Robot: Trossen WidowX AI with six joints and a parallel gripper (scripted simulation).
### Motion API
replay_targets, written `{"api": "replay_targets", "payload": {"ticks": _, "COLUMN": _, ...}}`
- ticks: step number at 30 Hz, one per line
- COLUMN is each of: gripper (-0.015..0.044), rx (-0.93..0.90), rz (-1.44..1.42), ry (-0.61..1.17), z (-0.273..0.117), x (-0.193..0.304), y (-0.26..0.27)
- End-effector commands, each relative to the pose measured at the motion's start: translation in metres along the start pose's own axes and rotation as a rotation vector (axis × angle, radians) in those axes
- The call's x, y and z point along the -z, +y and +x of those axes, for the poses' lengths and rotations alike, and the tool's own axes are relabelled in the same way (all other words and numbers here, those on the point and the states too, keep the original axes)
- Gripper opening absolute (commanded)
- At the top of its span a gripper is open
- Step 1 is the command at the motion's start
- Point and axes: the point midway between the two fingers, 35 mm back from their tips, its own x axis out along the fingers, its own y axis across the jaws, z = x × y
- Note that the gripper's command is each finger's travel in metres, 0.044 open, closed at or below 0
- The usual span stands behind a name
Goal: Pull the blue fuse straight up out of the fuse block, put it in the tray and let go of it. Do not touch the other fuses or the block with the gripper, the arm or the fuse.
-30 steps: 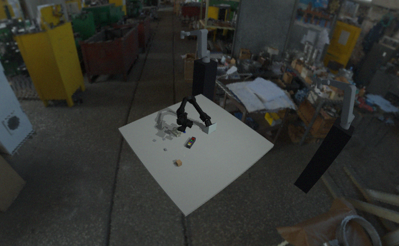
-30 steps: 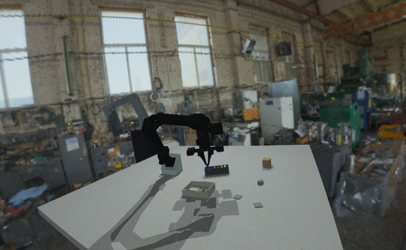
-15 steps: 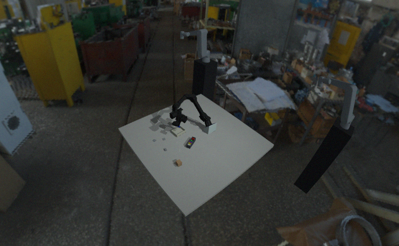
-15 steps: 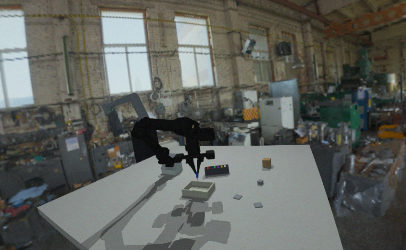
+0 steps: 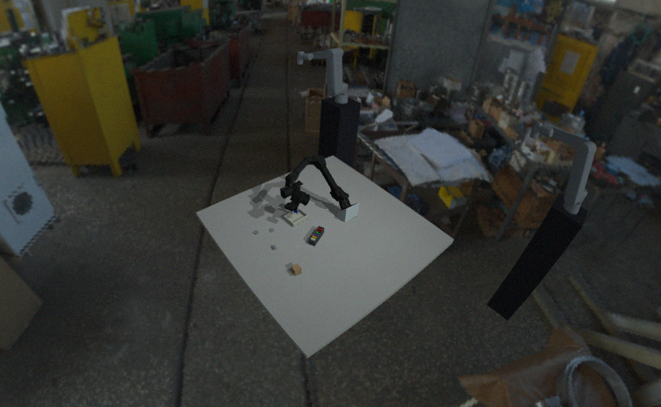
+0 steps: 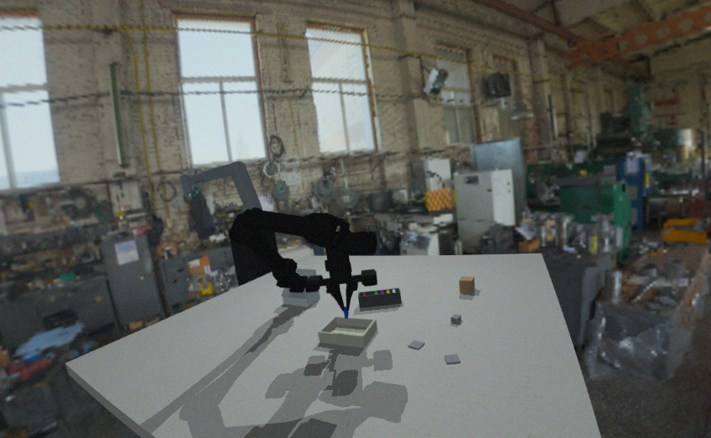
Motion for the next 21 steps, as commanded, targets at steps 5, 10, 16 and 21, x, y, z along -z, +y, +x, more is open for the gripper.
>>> {"api": "replay_targets", "payload": {"ticks": 5, "gripper": 0.0000, "rx": -0.005, "rz": -0.005, "ry": 0.005, "z": 0.013, "x": 0.000, "y": 0.001}}
{"api": "replay_targets", "payload": {"ticks": 10, "gripper": 0.0000, "rx": -0.006, "rz": -0.005, "ry": 0.006, "z": 0.021, "x": 0.000, "y": 0.002}}
{"api": "replay_targets", "payload": {"ticks": 16, "gripper": 0.0105, "rx": -0.001, "rz": 0.000, "ry": 0.001, "z": 0.018, "x": 0.000, "y": 0.001}}
{"api": "replay_targets", "payload": {"ticks": 21, "gripper": 0.0236, "rx": -0.001, "rz": 0.000, "ry": 0.001, "z": 0.018, "x": 0.000, "y": 0.001}}
